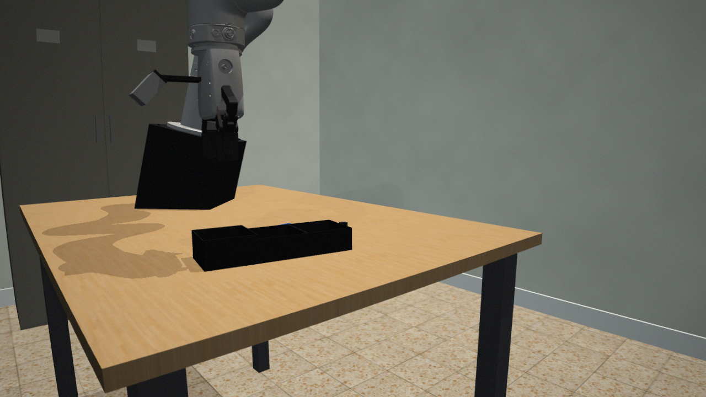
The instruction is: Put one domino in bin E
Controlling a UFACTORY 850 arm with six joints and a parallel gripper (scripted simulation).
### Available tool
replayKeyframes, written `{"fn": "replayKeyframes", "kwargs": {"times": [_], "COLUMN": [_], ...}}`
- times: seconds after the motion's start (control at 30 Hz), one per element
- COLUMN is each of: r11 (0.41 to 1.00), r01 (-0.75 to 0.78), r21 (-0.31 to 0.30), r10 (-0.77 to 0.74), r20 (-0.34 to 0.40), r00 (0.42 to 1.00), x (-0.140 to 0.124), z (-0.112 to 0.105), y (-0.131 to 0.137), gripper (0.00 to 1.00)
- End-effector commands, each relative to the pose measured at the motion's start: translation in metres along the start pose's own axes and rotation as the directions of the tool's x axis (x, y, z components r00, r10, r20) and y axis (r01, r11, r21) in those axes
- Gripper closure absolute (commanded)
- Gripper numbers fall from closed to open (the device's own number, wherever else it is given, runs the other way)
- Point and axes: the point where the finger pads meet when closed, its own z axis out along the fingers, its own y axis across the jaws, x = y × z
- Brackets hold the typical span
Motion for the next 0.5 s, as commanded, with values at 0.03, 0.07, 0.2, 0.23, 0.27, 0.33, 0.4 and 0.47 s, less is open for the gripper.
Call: {"fn": "replayKeyframes", "kwargs": {"times": [0.03, 0.07, 0.2, 0.23, 0.27, 0.33, 0.4, 0.47], "r11": [1.000, 1.000, 1.000, 1.000, 1.000, 1.000, 1.000, 1.000], "r01": [0.000, 0.000, 0.000, 0.000, 0.000, 0.000, 0.000, 0.000], "r21": [0.001, 0.001, 0.001, 0.001, 0.001, 0.001, 0.001, 0.001], "r10": [0.000, 0.000, 0.000, 0.000, 0.000, 0.000, 0.000, 0.000], "r20": [-0.001, -0.001, -0.001, -0.001, -0.001, -0.001, -0.001, -0.001], "r00": [1.000, 1.000, 1.000, 1.000, 1.000, 1.000, 1.000, 1.000], "x": [0.000, 0.000, 0.000, 0.000, 0.000, 0.000, 0.000, 0.000], "z": [-0.019, -0.019, -0.035, -0.039, -0.043, -0.050, -0.051, -0.051], "y": [-0.001, -0.001, -0.001, -0.001, -0.001, -0.001, -0.001, -0.001], "gripper": [0.00, 0.00, 0.00, 0.00, 0.00, 0.00, 0.00, 0.00]}}
